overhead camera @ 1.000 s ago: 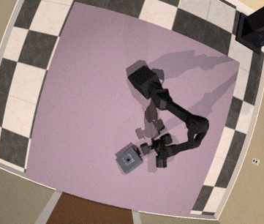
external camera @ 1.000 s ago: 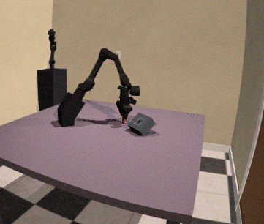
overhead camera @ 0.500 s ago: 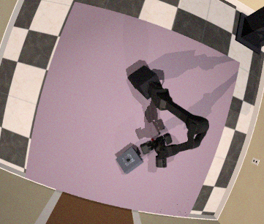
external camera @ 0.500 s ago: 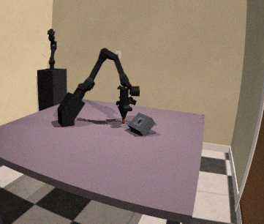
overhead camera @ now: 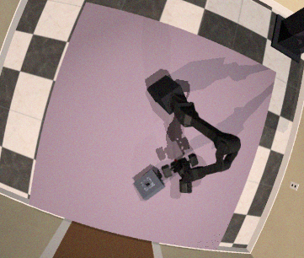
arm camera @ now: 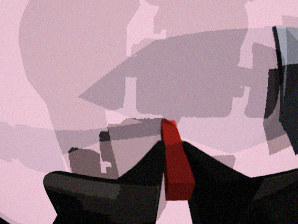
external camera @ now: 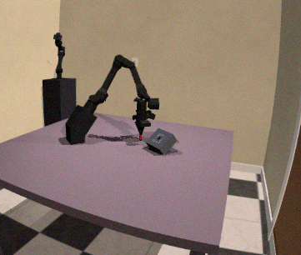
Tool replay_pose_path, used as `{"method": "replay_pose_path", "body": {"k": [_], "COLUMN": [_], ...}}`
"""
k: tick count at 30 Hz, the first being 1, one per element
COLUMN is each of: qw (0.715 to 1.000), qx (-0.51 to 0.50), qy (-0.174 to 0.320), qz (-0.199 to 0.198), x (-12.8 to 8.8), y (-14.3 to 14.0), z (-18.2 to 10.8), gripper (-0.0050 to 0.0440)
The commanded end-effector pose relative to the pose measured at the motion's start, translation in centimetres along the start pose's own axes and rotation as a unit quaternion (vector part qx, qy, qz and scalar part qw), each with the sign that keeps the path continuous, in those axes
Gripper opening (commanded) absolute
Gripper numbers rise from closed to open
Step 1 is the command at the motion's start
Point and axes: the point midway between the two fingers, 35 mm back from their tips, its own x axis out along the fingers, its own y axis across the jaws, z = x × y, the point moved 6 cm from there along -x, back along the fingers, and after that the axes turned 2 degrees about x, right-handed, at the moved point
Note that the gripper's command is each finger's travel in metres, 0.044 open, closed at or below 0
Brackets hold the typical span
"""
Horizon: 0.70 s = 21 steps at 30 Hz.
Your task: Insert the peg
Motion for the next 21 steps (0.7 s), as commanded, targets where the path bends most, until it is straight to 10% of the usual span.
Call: {"method": "replay_pose_path", "body": {"k": [1,11,21], "qw": [1.000,1.000,1.000], "qx": [-0.002,-0.007,-0.003], "qy": [-0.008,-0.015,-0.007], "qz": [-0.004,-0.008,-0.005], "x": [-0.3,-7.0,-8.4], "y": [0.0,-0.3,-0.5], "z": [0.3,0.2,0.1], "gripper": [0.0024,0.0000,0.0000]}}
